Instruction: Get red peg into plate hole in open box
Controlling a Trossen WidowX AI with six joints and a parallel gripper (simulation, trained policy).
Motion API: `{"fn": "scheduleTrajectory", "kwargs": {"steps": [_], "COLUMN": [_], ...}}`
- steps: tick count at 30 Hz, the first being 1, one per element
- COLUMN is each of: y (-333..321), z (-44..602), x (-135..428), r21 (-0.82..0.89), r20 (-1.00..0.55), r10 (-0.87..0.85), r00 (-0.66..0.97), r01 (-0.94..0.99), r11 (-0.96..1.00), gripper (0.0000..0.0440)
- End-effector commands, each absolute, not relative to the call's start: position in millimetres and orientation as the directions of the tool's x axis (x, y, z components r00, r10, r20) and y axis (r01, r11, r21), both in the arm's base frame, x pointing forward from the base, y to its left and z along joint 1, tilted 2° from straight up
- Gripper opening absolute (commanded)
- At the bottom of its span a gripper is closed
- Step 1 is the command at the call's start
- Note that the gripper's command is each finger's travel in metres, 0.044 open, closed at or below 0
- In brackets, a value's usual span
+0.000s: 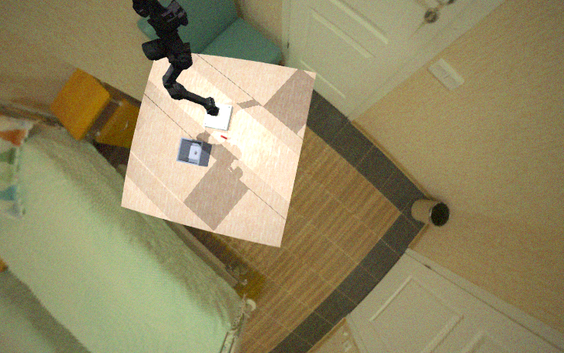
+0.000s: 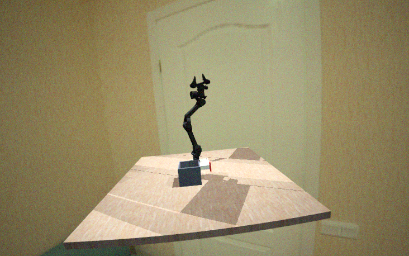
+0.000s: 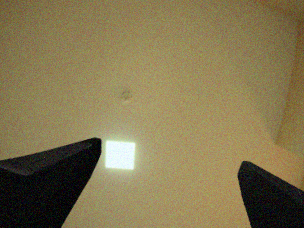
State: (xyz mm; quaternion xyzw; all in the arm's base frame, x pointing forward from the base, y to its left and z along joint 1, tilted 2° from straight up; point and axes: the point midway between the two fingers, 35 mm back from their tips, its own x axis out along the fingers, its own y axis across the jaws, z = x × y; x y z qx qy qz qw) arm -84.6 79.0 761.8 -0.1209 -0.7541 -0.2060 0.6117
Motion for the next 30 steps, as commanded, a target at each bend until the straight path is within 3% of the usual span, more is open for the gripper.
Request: {"fn": "scheduleTrajectory", "kwargs": {"steps": [1,3,14,30], "y": [84,95,166,265], "z": [761,758,737,682], "x": [-83,-82,-69,-8], "r21": [0.139,0.091,-0.217,-0.609], "r20": [0.975,0.976,0.945,0.792], "r10": [-0.049,-0.007,0.251,0.608], "r00": [-0.218,-0.219,-0.207,-0.051], "r01": [0.42,0.381,0.176,-0.128], "r11": [0.897,0.92,0.96,0.783], "gripper": [0.0423,0.044,0.044,0.044]}}
